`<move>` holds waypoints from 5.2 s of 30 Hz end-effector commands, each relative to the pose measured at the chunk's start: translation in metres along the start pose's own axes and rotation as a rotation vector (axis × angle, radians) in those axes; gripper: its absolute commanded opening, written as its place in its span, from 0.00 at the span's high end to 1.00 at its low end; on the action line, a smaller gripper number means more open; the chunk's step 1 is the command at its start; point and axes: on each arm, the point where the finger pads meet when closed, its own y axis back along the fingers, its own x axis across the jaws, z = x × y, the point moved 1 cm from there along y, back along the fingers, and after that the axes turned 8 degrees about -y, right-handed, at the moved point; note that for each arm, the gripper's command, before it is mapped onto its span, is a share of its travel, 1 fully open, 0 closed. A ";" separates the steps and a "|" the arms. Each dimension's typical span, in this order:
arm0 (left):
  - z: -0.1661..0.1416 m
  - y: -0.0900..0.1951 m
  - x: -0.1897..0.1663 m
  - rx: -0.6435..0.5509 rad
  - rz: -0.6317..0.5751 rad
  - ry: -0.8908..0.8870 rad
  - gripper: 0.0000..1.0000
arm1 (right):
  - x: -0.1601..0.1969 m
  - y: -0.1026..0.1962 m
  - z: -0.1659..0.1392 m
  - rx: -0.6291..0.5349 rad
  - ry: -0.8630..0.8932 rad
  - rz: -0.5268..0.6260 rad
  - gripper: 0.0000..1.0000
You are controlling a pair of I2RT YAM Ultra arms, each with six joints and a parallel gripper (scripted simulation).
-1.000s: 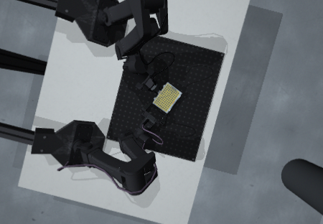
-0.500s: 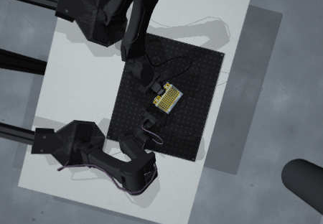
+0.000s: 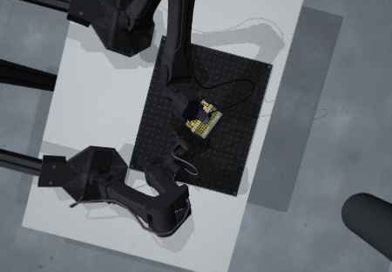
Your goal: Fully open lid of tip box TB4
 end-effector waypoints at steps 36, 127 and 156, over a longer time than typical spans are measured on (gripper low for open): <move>0.027 0.007 0.003 0.421 -0.044 0.016 0.88 | 0.000 -0.003 -0.001 0.002 -0.008 0.007 0.16; 0.109 0.042 0.009 0.162 -0.062 -0.141 0.00 | 0.000 -0.003 -0.001 0.002 -0.008 0.007 0.16; 0.110 0.040 0.009 0.166 -0.066 -0.135 0.00 | 0.001 0.010 0.003 -0.001 0.010 0.002 0.00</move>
